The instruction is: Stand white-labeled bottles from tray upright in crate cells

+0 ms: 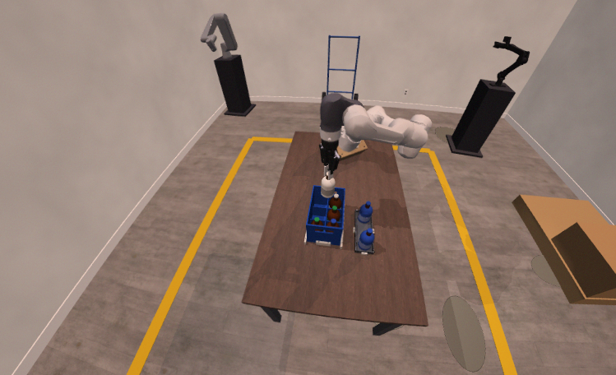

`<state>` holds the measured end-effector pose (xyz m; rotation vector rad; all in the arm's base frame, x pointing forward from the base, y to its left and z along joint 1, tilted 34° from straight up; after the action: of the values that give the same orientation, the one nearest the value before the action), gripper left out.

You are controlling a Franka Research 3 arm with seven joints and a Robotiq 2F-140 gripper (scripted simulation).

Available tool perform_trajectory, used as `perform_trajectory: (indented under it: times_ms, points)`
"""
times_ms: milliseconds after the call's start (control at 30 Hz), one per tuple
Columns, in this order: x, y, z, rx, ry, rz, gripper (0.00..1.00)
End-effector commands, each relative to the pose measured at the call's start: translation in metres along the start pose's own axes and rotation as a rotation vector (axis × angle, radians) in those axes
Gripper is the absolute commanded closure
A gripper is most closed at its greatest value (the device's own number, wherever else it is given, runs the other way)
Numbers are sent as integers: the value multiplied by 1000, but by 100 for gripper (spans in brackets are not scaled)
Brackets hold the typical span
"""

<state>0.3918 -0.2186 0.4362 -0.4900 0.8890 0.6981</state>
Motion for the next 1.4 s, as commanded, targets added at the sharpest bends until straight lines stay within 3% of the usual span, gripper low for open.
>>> perform_trajectory:
  times_ms: [0, 1367]
  points:
    - [-3, -4, -8, -18, 6, -11, 100]
    - [-4, -13, -36, -18, 6, -11, 100]
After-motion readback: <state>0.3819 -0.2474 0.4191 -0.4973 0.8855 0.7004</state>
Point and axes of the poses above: the point where the finger pads meet when closed, its own x axis out along the fingers, its own z axis across the jaws, y = z × x, the point moved 5 cm from there along -x, back along the fingers, and after that the axes turned 3 degrees about -x, right-handed, at the moved point
